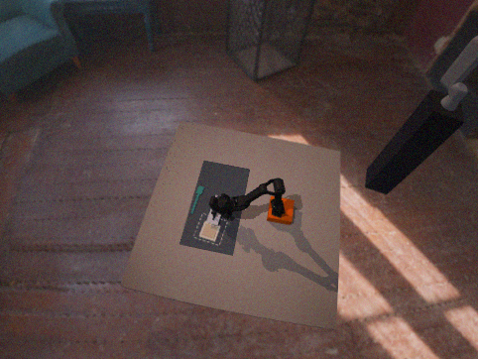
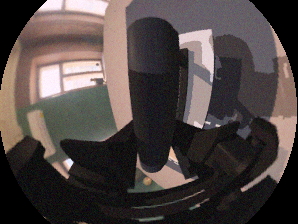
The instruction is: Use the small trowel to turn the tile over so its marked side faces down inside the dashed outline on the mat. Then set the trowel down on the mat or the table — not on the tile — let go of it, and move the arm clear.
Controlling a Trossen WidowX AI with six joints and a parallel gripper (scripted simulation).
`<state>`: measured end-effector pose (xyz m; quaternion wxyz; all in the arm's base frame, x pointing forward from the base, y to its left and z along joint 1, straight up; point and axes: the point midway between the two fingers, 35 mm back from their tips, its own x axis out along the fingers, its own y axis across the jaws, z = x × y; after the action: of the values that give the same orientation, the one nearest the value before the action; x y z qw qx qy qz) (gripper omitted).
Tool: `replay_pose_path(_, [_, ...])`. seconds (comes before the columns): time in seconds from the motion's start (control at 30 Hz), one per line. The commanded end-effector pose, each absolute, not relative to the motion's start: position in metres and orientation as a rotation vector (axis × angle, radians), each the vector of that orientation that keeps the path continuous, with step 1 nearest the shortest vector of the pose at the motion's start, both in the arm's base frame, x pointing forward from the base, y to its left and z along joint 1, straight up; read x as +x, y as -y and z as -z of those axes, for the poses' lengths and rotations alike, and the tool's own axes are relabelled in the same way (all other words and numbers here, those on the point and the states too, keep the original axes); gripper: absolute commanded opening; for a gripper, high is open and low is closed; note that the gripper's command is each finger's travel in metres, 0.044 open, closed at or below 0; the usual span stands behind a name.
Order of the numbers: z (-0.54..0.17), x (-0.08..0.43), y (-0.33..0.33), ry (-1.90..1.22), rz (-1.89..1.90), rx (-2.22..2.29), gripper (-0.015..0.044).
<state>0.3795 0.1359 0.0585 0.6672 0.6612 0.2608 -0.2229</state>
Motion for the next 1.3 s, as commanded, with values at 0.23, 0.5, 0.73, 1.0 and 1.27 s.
replay_pose_path(0.23, [-0.096,0.387,-0.087,-0.568,0.492,1.499,0.0000])
replay_pose_path(0.5, [-0.116,0.384,-0.054,-0.562,0.487,1.497,0.0000])
replay_pose_path(0.73, [-0.117,0.383,-0.053,-0.562,0.487,1.497,0.0000])
replay_pose_path(1.0, [-0.117,0.383,-0.053,-0.562,0.487,1.497,0.0000])
replay_pose_path(1.27, [-0.117,0.383,-0.053,-0.562,0.487,1.497,0.0000])
